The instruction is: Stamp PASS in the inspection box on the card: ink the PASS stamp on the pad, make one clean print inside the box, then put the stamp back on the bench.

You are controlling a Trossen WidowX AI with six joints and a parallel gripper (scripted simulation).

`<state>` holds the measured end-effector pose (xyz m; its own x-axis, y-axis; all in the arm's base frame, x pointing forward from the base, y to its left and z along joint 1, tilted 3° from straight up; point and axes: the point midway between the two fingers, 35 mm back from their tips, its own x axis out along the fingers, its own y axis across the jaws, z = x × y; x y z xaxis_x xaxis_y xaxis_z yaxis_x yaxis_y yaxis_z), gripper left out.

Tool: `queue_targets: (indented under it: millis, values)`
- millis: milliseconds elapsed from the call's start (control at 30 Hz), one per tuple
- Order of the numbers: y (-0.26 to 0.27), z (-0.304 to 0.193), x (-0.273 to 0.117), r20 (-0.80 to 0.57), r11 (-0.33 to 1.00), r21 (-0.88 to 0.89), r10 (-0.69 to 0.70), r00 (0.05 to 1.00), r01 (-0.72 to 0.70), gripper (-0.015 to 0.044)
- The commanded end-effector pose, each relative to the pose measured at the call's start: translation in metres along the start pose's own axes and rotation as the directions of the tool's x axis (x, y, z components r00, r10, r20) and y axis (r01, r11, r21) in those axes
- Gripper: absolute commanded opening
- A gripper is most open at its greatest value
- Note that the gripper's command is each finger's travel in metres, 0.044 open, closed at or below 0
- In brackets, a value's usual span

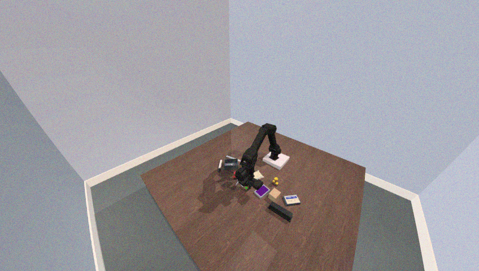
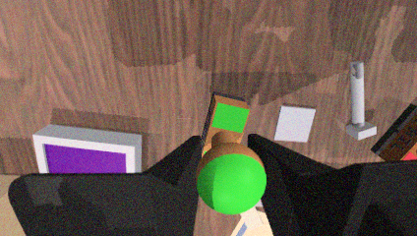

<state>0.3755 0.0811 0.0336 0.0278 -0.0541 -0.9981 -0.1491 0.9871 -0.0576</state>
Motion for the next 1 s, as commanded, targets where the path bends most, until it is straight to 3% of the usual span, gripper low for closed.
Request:
queue_targets:
  millis: [0, 100, 967]
  values:
    - [0.0, 0.0, 0.0, 0.0, 1.0, 0.0, 0.0, 1.0, 0.0, 0.0059]
    - [0.0, 0.0, -0.001, 0.0, 1.0, 0.0, 0.0, 1.0, 0.0, 0.0]
    - [0.0, 0.001, -0.013, -0.001, 1.0, 0.0, -0.001, 1.0, 0.001, 0.0]
